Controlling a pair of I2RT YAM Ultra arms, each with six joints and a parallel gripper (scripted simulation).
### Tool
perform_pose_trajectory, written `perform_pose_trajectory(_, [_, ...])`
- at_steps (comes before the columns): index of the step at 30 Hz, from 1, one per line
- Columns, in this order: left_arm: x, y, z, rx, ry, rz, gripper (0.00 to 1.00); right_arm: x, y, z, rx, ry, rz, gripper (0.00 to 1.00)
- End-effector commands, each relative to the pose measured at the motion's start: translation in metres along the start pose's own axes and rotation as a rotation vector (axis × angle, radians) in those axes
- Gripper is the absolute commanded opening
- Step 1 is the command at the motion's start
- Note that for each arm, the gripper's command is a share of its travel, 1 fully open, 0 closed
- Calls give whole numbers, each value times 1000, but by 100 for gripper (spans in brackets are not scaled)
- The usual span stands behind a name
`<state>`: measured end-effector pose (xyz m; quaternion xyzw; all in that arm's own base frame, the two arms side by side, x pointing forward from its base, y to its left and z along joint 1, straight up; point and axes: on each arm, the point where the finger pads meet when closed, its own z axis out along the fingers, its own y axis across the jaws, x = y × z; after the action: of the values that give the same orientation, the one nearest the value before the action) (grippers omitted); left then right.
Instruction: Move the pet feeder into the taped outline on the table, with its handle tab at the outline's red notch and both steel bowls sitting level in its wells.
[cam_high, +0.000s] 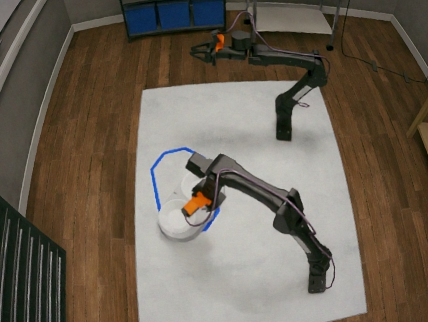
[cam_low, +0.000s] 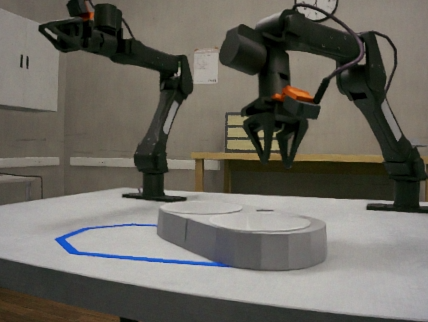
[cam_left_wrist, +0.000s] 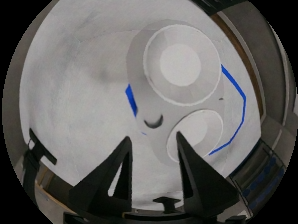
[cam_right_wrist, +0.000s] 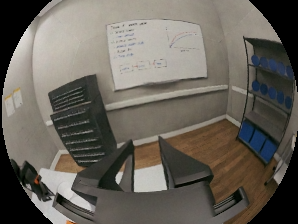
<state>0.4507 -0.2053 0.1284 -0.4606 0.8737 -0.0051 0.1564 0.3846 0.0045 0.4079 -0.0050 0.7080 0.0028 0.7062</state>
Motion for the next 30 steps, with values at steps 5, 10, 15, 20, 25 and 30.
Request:
perform_pose_trajectory(5, [-25,-14,-24,155,-15,73,47,10,30,20,-81,106,-18,30])
perform_pose_trajectory(10, [-43,-15,-38,225,-33,113,47,33,78,45,-177,257,-45,30])
perform_pose_trajectory(15, [-60,-14,-53,290,-60,148,47,40,106,56,-245,291,-54,30])
perform_pose_trajectory(20, [-78,-15,-71,360,-99,174,47,57,133,63,-292,372,-79,30])
perform_pose_trajectory(25, [-89,-10,-80,409,-128,227,47,82,189,68,-402,493,-127,30])
perform_pose_trajectory(30, [-109,-5,-98,486,-190,281,47,94,223,72,-456,533,-152,30])
